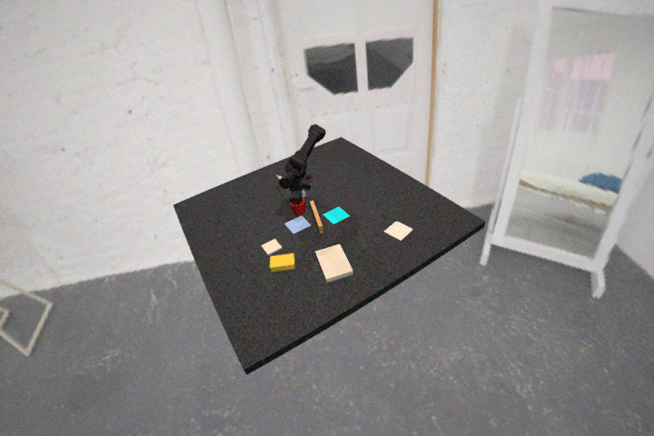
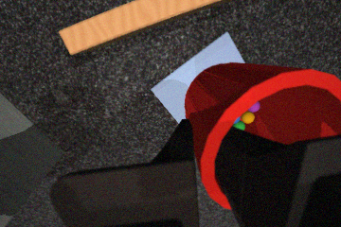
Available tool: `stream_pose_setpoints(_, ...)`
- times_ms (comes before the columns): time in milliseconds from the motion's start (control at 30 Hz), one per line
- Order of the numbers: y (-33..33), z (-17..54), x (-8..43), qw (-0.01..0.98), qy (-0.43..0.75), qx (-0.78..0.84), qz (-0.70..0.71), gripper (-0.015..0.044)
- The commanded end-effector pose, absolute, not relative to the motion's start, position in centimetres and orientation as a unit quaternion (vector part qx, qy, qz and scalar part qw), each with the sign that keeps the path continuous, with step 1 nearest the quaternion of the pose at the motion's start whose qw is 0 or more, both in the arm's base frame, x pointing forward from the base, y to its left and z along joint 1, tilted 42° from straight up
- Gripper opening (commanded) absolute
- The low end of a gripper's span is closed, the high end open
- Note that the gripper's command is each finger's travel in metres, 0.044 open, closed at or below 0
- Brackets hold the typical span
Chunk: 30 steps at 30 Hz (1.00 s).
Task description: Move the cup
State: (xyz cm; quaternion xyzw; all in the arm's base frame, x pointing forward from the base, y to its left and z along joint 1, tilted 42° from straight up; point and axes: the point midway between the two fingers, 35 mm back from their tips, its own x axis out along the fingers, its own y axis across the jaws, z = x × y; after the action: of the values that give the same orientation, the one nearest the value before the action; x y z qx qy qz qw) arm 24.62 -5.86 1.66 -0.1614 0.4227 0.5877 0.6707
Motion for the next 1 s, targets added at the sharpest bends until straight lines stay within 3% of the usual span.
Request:
stream_pose_setpoints(0, -4.9, 2.5, 24.8, 0.672, 0.422, -0.16, 0.587, 0.0)
stream_pose_setpoints(967, 0.7, 7.3, 26.4, 0.672, 0.421, -0.159, 0.588, 0.0)
